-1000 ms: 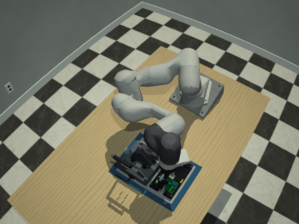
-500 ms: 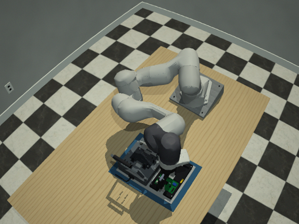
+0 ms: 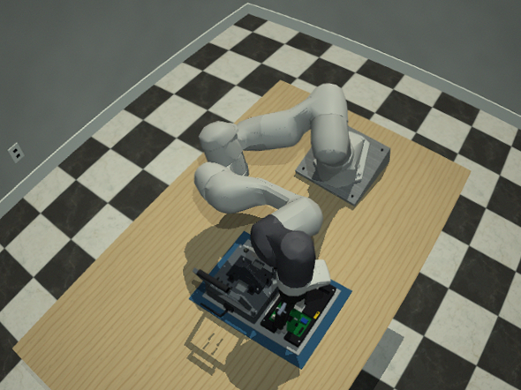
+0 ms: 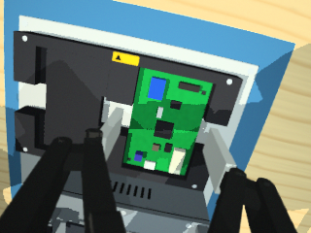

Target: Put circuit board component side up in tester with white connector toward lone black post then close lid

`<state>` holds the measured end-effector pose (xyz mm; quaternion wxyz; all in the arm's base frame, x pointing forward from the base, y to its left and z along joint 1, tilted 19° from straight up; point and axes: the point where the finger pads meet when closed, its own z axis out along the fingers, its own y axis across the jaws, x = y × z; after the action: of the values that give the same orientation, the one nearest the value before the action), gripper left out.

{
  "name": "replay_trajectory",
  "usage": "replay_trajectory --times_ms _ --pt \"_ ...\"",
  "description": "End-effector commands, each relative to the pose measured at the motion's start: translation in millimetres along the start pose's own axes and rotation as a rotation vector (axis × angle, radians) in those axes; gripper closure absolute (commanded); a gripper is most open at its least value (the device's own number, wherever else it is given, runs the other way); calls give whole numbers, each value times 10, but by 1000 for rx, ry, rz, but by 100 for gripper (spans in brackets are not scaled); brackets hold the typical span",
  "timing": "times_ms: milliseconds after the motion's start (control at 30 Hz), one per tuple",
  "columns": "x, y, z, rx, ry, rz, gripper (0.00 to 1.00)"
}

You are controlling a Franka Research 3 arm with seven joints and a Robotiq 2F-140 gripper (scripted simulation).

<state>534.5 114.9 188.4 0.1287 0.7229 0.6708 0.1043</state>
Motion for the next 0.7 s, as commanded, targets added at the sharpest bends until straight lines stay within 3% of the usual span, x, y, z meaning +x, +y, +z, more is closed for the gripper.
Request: replay_trajectory --times_ms 0,667 --pt "-6 8 16 -2 0 -2 42" --pt "-7 7 114 -2 0 -2 42"
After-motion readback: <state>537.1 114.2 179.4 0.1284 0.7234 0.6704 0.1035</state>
